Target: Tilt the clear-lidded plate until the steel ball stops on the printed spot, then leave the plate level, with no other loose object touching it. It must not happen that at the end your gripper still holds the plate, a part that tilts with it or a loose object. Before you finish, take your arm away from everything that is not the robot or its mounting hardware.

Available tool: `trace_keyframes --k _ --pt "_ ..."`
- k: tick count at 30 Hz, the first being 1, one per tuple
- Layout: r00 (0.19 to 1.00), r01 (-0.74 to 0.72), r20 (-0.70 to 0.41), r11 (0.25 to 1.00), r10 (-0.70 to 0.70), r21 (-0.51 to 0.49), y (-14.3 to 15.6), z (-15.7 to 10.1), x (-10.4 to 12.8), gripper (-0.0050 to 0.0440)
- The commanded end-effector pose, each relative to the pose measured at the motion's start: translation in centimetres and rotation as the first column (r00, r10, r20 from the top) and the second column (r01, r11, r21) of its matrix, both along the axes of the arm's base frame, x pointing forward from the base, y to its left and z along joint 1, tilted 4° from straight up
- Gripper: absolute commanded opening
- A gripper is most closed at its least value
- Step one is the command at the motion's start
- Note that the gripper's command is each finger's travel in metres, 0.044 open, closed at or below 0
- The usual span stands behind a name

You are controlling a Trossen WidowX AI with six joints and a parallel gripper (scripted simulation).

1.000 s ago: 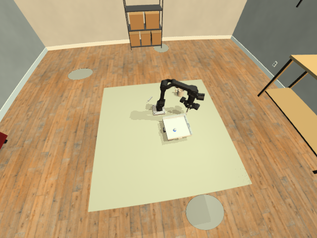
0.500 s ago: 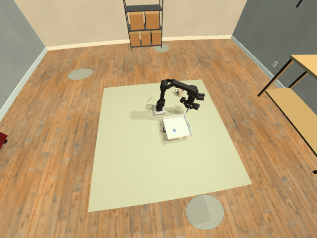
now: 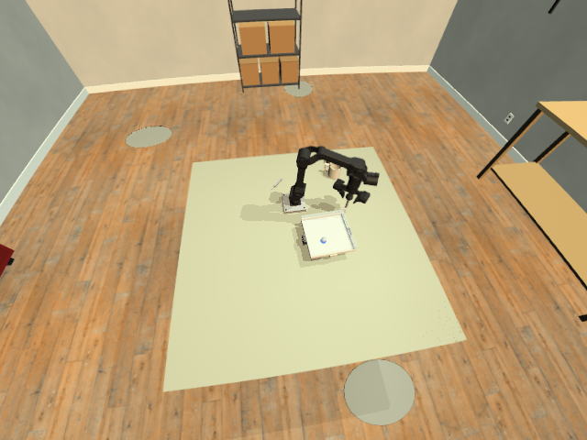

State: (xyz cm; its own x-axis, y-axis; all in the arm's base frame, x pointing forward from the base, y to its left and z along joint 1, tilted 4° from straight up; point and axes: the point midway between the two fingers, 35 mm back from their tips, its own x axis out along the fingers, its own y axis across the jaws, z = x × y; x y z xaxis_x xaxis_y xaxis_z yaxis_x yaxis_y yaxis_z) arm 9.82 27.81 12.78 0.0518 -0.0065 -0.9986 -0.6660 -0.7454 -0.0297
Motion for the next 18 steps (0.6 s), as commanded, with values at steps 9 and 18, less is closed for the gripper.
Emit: trace_keyframes --k 9,18 --pt "1.000 -0.001 0.020 1.000 0.001 -0.024 0.0 1.1 -0.1 0.0300" --pt "1.000 -0.001 0.020 1.000 0.001 -0.024 0.0 2.3 -0.1 0.0300"
